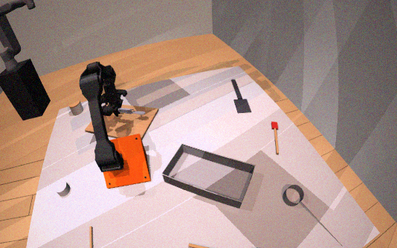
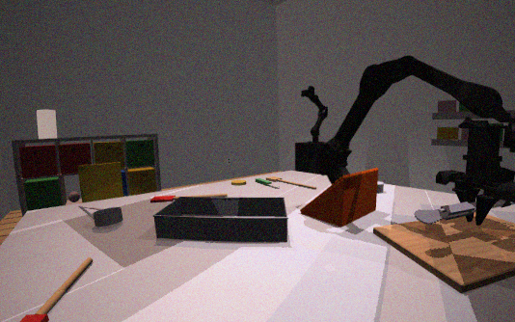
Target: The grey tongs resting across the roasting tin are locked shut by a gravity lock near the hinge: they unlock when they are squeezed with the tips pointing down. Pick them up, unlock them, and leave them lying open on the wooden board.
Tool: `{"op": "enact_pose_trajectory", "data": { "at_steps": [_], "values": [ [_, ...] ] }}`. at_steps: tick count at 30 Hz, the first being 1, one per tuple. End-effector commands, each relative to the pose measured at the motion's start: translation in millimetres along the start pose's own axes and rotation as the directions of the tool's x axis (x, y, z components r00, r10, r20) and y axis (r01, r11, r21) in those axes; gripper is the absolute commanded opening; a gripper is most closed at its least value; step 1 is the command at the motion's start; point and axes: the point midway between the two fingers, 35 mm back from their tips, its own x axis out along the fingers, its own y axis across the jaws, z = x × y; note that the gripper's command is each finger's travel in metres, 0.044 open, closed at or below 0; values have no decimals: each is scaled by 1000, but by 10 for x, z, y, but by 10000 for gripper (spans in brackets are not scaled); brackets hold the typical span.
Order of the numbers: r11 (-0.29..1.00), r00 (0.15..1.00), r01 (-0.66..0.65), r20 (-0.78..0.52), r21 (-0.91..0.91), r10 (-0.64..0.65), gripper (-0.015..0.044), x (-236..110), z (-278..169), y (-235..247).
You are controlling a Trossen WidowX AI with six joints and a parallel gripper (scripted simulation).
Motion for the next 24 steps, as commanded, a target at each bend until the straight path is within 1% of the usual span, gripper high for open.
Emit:
{"op": "enact_pose_trajectory", "data": {
  "at_steps": [1, 17, 18, 20, 24],
  "values": [
    [1000, 1000, 0, 0, 0, 0, 7, -1, 0, 0],
    [1000, 1000, 0, 0, 0, 0, 427, -1, 0, 0],
    [1000, 1000, 0, 0, 0, 0, 440, -1, 0, 0],
    [1000, 1000, 0, 0, 0, 0, 440, -22, 3, 16],
    [1000, 1000, 1, 1, 0, -1, 440, -278, 39, 247]
  ]
}}
